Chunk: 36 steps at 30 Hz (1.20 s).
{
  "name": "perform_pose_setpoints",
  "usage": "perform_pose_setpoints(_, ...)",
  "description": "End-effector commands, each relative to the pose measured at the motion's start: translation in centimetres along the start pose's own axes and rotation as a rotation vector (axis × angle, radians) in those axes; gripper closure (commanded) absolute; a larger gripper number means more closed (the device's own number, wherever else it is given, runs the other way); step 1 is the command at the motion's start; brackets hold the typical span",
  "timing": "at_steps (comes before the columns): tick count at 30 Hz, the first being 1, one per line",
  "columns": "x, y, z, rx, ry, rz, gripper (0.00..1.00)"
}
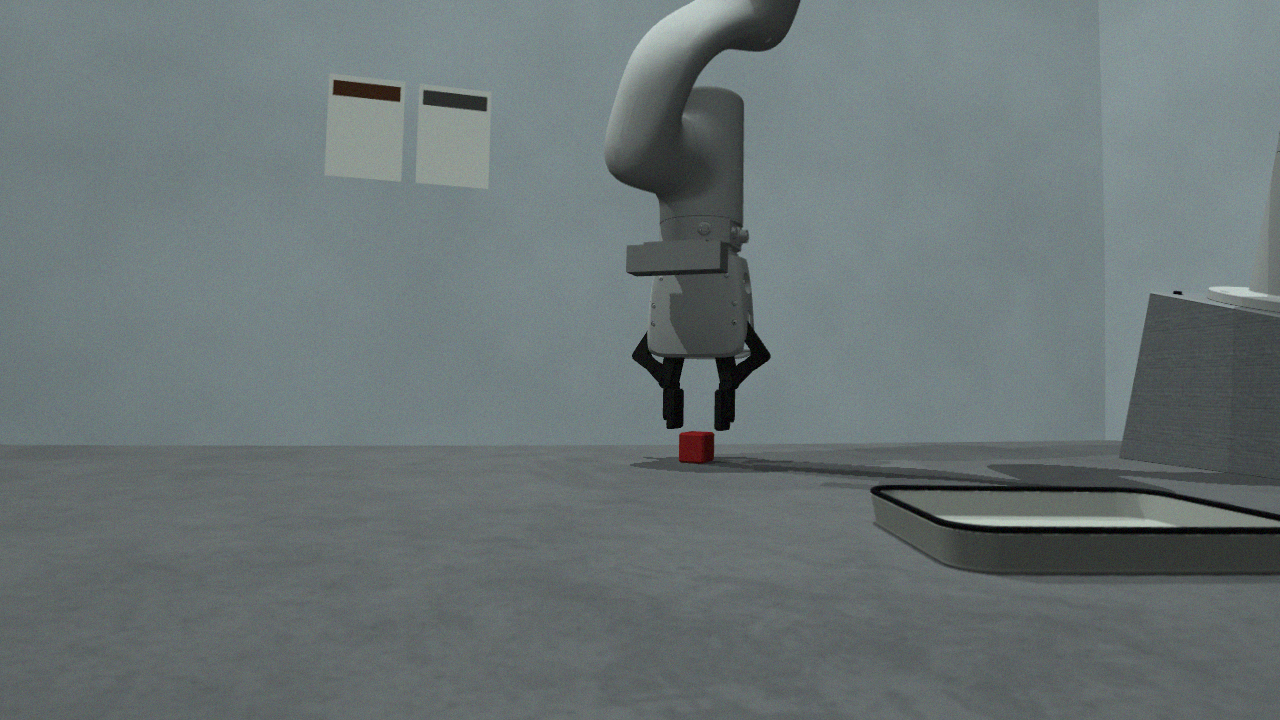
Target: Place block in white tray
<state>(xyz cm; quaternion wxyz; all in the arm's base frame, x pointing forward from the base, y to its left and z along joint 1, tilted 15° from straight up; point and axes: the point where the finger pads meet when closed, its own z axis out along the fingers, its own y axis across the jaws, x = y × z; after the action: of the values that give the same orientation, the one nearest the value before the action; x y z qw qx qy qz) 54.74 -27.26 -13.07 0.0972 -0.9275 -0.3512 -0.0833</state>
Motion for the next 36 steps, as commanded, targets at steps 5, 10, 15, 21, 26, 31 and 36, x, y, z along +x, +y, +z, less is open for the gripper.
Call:
perform_pose_setpoints(5, 0.0, 0.1, 0.7, -0.002, 0.001, 0.0, 0.52)
perform_pose_setpoints(10, 0.0, 0.1, 1.7, -0.002, 0.001, 0.0, 0.52)
perform_pose_setpoints(15, 0.0, 0.1, 2.2, -0.002, 0.001, 0.0, 0.52)
perform_pose_setpoints(21, 0.0, 0.1, 2.6, -0.002, 0.001, 0.0, 0.52)
perform_pose_setpoints(26, 0.0, 0.1, 2.6, -0.002, 0.001, 0.0, 0.52)
perform_pose_setpoints(31, 0.0, 0.1, 2.6, -0.002, 0.001, 0.0, 0.52)
perform_pose_setpoints(36, 0.0, 0.1, 2.6, -0.002, 0.001, 0.0, 1.0)
